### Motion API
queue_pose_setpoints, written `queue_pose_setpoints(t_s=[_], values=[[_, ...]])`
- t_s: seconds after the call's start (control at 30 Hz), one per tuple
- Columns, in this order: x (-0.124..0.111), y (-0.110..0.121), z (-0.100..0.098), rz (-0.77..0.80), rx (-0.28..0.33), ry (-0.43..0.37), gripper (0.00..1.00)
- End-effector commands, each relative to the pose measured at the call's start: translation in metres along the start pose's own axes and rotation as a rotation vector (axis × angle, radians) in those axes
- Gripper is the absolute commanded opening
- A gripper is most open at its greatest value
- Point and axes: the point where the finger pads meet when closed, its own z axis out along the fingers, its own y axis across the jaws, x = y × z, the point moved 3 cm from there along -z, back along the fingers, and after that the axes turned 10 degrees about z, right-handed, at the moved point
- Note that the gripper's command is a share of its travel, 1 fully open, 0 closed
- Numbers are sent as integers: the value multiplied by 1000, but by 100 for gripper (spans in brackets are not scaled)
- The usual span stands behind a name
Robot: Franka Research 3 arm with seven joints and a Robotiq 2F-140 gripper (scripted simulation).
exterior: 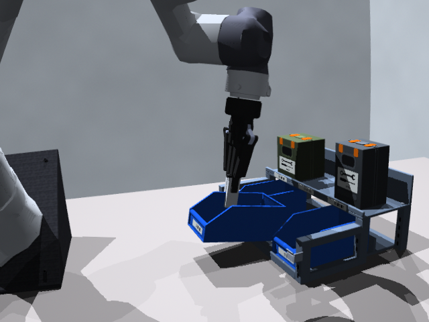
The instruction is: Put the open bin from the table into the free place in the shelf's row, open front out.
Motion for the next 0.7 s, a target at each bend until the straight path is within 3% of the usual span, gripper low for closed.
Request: queue_pose_setpoints(t_s=[0.0, 0.67], values=[[4, 1, -1, -12, -3, -4, 0], [23, -3, -4, -12, -3, -5, 0]])
